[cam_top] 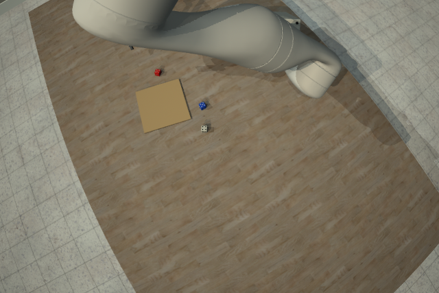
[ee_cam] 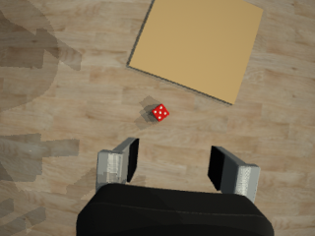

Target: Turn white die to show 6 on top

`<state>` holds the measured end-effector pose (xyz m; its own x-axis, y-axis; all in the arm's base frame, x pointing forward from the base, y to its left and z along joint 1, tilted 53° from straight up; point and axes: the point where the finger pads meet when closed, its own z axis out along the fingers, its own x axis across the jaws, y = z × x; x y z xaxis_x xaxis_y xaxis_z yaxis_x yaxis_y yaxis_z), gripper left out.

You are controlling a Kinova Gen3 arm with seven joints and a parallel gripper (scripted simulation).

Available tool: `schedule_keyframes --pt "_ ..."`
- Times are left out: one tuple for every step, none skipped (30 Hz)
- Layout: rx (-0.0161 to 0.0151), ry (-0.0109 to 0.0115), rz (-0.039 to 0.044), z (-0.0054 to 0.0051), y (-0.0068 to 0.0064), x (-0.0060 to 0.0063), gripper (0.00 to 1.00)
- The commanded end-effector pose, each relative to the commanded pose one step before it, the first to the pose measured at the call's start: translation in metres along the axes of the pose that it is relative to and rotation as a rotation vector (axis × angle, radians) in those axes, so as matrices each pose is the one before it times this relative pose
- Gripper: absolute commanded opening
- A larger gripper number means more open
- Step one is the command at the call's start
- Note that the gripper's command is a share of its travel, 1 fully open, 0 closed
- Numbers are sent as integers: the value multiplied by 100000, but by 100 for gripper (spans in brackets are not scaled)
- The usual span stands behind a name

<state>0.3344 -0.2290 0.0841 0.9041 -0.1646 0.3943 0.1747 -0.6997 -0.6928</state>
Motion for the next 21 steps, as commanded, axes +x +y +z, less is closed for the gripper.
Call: schedule_keyframes --pt "-169 88 10 -81 38 7 100" --pt "96 -88 58 47 0 0 100" --pt "240 -219 146 118 -1 -1 100" --pt "427 -392 260 210 -1 -2 100" --pt "210 -192 127 297 -1 0 100" --pt "0 0 0 388 0 0 100" --pt "0 0 0 490 0 0 100" --pt "0 0 0 587 0 0 100" --pt "0 0 0 0 0 0 100" --pt "0 0 0 0 0 0 100" --pt "0 0 0 675 0 -1 100" --pt "0 0 0 750 0 0 100" --pt "0 -1 1 808 -1 -1 100" --pt "0 1 -1 849 0 0 100" --pt "0 0 0 868 0 0 100" --pt "0 0 0 865 0 -1 100" --pt "0 -1 1 840 0 -1 100" --pt "0 1 -1 795 0 0 100" --pt "0 0 0 728 0 -1 100" --pt "0 1 -1 644 0 0 100" --pt "0 0 0 544 0 0 100"
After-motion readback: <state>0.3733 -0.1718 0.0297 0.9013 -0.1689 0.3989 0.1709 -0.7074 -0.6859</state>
